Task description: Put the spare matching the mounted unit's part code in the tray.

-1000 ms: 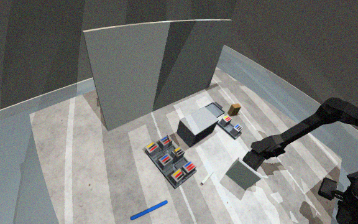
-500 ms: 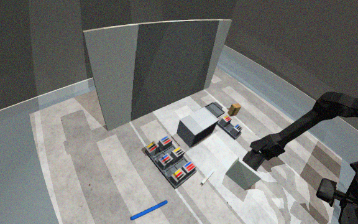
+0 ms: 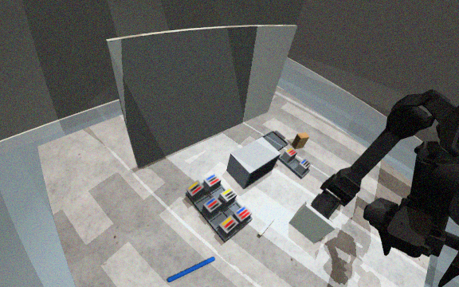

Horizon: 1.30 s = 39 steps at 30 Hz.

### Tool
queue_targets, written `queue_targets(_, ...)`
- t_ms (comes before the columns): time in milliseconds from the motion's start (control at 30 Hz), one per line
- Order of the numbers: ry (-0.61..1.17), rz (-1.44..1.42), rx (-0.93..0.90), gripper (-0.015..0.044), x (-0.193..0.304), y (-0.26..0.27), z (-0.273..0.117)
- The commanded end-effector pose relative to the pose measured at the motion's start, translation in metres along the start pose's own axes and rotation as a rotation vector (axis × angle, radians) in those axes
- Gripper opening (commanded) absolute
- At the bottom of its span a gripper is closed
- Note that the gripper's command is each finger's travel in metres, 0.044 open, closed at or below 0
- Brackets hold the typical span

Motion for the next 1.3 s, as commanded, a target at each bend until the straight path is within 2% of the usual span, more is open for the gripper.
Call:
queue_targets(0,-0.090,0.085,0.014,0.0440,-0.028,-0.027,-0.028)
queue_targets(300,-0.308,0.343,0.091,0.0440,-0.075,-0.114,-0.103)
queue_targets(567,-0.420,0.635,0.150,0.0440,-0.087,-0.214,-0.154)
queue_targets(733,-0.449,0.734,0.190,0.0440,-0.085,-0.249,-0.168)
queue_targets(867,-0.487,0.870,0.295,0.0440,-0.076,-0.304,-0.187)
queue_targets(1133,-0.496,1.153,0.532,0.0440,-0.032,-0.416,-0.215)
queue_targets(1267,-0.480,1.214,0.596,0.0440,-0.017,-0.441,-0.219)
Point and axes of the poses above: the point midway between the two fingers, 35 mm back from their tips, its own z axis out along the fingers, its own y axis across the jaws, x = y × z, the point moved 7 cm from there along -z, back along the fingers, and after that the axes turned 2 degrees about -z, right-handed, at the moved point
